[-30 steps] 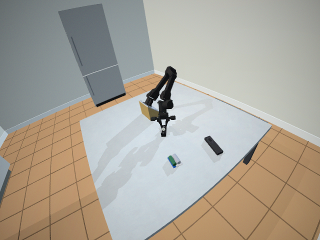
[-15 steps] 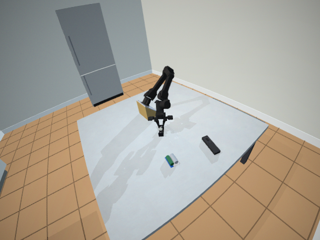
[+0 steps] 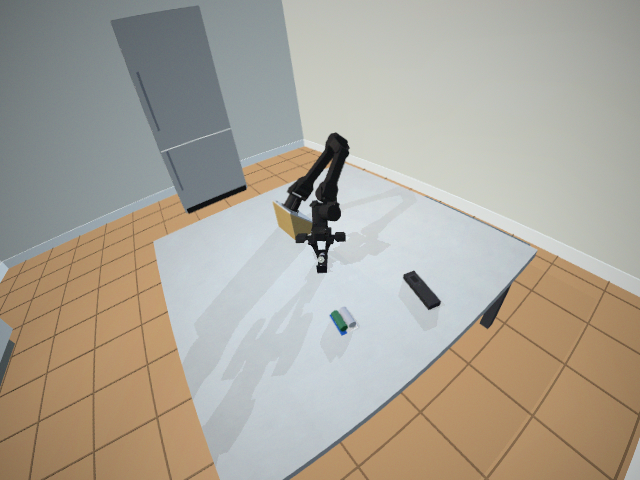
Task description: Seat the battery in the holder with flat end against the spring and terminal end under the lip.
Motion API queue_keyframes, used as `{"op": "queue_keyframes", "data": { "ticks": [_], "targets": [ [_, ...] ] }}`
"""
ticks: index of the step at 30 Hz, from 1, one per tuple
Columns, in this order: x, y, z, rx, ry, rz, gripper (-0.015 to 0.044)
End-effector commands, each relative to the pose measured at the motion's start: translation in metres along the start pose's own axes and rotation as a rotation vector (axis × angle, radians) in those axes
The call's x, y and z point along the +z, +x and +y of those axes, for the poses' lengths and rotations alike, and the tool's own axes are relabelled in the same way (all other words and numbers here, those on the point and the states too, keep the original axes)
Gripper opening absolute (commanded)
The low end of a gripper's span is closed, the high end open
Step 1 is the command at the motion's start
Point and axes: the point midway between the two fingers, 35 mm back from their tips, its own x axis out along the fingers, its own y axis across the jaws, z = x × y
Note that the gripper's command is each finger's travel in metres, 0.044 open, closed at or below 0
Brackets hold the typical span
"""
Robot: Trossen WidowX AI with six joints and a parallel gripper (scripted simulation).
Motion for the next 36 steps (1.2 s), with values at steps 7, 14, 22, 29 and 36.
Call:
{"op": "queue_keyframes", "data": {
  "ticks": [7, 14, 22, 29, 36],
  "targets": [
    [-0.0024, 0.0056, -0.0022, -0.015, -0.006, 0.074, 0.0087],
    [-0.0015, 0.0073, -0.0025, -0.022, -0.011, 0.111, 0.0087],
    [-0.0007, 0.0091, -0.0025, -0.029, -0.015, 0.156, 0.0087],
    [-0.0001, 0.0104, -0.0025, -0.034, -0.017, 0.194, 0.0087],
    [0.0004, 0.0115, -0.0023, -0.038, -0.019, 0.231, 0.0087]
  ]
}}
